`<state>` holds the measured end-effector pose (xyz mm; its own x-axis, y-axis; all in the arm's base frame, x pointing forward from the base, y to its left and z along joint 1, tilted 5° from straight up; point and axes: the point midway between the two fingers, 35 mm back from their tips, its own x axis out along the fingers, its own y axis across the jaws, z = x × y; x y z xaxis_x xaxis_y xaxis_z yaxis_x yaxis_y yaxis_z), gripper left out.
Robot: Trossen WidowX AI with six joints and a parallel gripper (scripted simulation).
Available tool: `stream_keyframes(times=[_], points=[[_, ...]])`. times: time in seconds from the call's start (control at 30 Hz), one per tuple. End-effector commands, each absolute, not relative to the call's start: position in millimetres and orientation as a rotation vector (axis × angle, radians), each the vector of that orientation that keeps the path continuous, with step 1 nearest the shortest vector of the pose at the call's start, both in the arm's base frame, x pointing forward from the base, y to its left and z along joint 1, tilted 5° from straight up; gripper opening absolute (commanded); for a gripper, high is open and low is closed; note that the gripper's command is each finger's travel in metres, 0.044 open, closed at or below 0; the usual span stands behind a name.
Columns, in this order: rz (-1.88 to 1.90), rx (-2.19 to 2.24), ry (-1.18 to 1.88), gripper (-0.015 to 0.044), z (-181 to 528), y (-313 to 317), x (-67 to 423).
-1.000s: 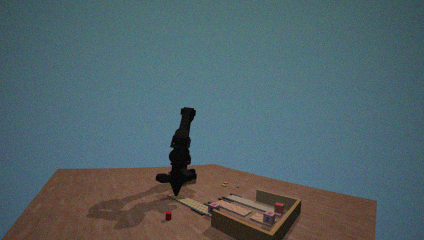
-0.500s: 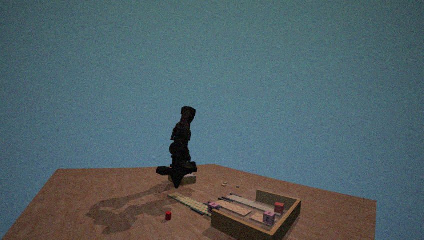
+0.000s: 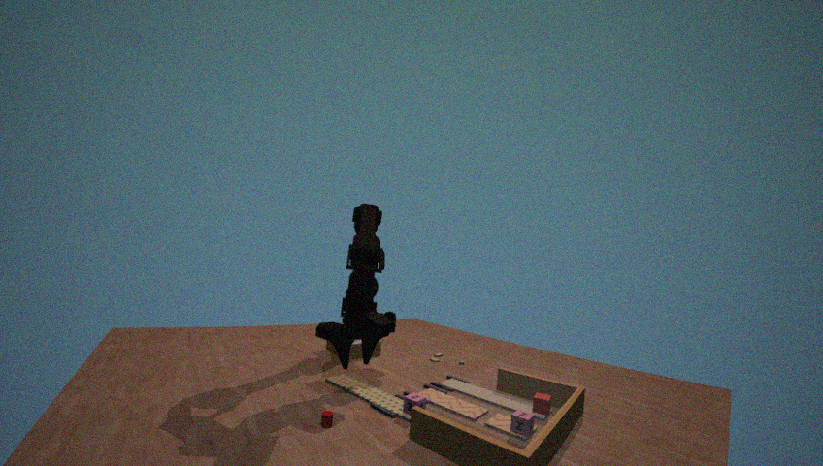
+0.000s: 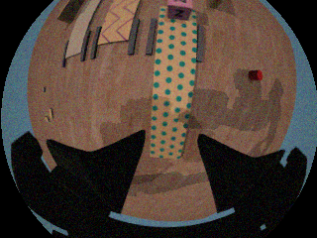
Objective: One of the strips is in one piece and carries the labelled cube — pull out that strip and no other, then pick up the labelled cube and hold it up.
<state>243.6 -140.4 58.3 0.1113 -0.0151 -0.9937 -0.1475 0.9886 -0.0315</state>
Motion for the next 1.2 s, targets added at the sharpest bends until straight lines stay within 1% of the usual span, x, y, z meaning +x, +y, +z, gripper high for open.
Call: stream_keyframes(times=[0.0,0.07,1.17], points=[[0.095,-0.134,1.463,0.0394,62,-138,259],[0.095,-0.134,1.462,0.0440,63,-137,266],[0.096,-0.133,1.451,0.0440,93,-119,381]])
